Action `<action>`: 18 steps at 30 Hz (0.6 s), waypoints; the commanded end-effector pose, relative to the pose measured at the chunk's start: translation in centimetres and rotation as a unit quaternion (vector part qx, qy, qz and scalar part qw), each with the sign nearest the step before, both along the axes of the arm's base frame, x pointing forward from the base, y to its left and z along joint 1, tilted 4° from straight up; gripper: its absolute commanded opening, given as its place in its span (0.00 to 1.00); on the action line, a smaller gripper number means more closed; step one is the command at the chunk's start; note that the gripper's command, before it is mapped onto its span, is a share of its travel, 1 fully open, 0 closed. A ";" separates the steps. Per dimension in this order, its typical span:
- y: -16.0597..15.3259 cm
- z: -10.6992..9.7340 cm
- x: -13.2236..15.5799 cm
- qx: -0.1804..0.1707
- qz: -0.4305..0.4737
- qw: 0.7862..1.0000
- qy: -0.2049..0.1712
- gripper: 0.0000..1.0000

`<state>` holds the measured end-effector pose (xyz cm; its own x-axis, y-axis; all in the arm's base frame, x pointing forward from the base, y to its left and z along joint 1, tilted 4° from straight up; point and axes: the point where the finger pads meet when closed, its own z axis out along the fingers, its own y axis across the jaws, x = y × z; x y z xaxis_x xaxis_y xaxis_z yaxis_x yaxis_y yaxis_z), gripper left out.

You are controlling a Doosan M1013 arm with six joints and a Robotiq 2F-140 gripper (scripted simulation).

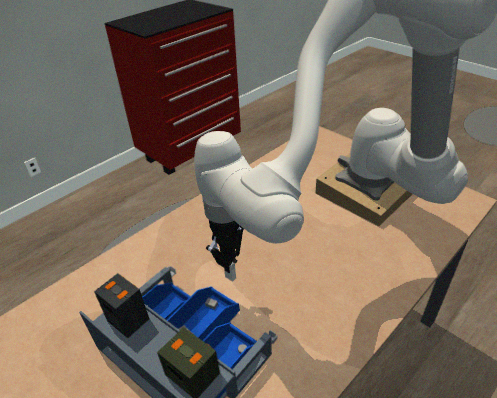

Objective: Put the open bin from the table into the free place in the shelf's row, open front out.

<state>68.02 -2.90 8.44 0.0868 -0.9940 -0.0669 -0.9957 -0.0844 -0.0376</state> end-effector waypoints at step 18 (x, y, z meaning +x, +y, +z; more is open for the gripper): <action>0.4 -5.7 0.2 0.000 0.000 1.000 0.000 0.00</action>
<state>68.18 -2.56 3.32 0.0868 -0.9940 -0.0669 -0.9957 -0.0844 -0.0376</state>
